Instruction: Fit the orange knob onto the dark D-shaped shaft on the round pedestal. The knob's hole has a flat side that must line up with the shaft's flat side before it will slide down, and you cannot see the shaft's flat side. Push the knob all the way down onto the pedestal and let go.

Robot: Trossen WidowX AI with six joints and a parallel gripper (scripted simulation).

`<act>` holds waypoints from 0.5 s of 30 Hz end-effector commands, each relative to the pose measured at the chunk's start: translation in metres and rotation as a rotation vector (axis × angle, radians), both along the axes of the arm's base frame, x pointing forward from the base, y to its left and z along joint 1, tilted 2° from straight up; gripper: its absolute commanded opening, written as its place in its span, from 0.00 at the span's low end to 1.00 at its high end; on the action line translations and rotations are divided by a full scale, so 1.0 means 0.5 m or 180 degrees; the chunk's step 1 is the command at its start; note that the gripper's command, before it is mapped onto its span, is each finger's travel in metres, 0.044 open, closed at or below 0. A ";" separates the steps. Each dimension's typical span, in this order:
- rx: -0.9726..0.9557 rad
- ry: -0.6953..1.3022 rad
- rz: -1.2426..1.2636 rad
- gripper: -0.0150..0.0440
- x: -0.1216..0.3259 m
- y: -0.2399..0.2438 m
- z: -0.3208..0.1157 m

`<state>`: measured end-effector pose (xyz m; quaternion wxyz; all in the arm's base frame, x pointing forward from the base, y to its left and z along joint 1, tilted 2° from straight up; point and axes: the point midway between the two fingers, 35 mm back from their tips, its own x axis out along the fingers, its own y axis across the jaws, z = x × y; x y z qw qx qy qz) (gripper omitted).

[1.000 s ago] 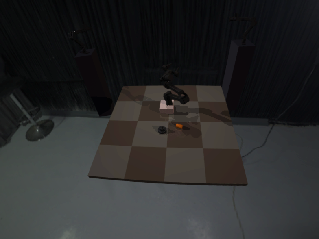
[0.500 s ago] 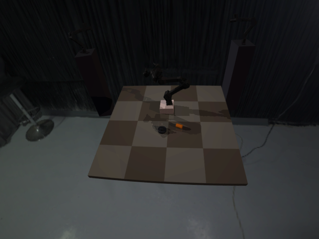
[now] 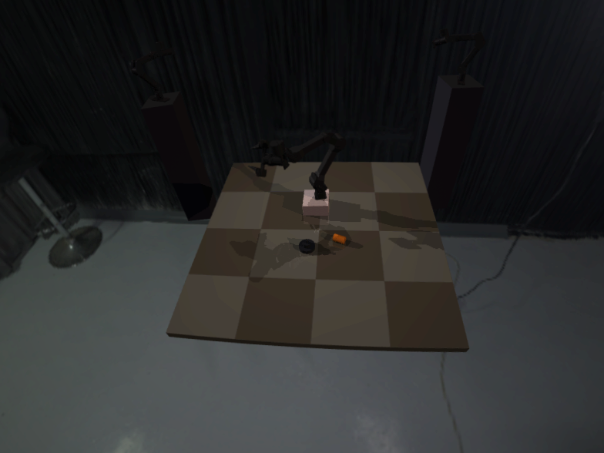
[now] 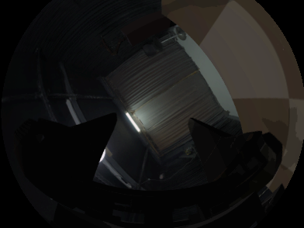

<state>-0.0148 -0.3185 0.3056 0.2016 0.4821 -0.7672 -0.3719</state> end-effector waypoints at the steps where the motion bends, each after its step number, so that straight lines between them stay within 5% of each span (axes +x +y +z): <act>1: 0.0505 0.0124 0.0753 1.00 0.145 -0.034 -0.053; 15: 0.1939 0.0812 0.2724 1.00 0.534 0.092 -0.234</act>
